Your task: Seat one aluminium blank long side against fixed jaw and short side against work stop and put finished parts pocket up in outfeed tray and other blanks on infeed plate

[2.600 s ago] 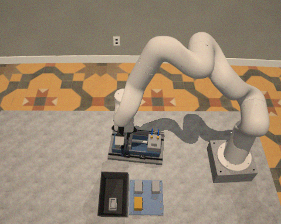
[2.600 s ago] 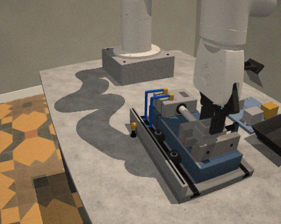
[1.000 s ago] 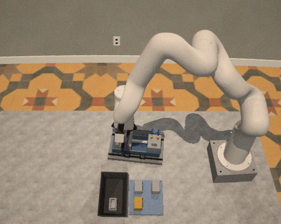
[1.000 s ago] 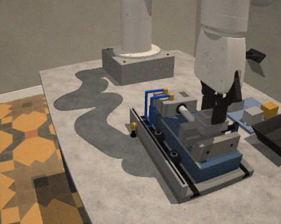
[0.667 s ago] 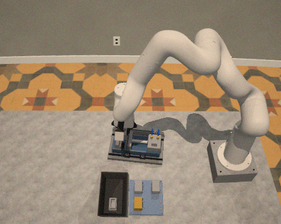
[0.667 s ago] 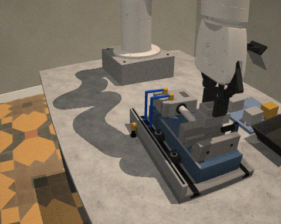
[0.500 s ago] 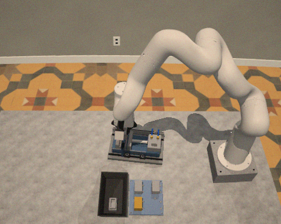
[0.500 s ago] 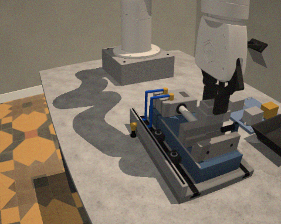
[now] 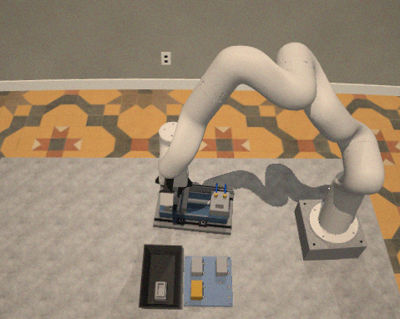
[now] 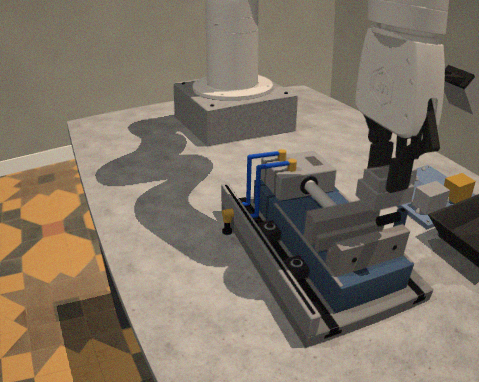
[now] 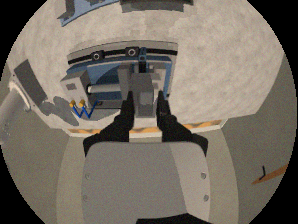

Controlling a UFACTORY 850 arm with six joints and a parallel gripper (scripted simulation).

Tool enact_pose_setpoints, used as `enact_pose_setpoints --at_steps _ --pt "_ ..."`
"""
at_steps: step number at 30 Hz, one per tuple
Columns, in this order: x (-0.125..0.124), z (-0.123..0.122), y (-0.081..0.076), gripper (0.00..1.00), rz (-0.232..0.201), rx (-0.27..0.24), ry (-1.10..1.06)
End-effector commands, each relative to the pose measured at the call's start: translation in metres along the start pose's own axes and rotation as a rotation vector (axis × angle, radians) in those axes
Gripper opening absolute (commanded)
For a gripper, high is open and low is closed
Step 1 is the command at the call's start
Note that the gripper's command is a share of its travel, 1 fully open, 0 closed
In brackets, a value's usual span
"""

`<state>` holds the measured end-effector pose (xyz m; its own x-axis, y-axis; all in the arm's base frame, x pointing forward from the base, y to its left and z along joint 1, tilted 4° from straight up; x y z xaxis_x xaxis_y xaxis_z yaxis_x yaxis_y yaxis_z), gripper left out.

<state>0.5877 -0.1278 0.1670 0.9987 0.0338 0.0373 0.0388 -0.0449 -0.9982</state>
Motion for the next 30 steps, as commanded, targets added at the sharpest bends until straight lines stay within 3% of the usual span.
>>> enact_pose_setpoints --at_steps 1,3,16,18,20,23,30 --pt "0.012 0.022 -0.001 0.0 -0.001 -0.001 -0.009" --pt "0.024 0.051 0.0 0.0 -0.001 -0.001 -0.021" --pt "0.054 0.157 0.0 0.0 -0.001 -0.001 -0.061" --pt "0.054 0.157 0.0 0.0 -0.001 -0.001 -0.061" --pt "0.059 0.188 0.0 0.0 -0.001 -0.002 -0.072" --pt "0.061 0.21 -0.001 0.0 -0.002 -0.002 -0.08" --pt "0.062 0.217 -0.001 0.0 -0.002 -0.002 -0.082"
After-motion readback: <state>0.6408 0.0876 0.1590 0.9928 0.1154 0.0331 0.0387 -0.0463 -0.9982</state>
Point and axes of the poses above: the point where the finger pads meet when closed, its own y axis out along the fingers, its own x axis across the jaws, z = x × y, the point moved 6 cm from there along -y, back along the fingers, and after that the axes turned 12 degrees about -y, right-handed, at the moved point
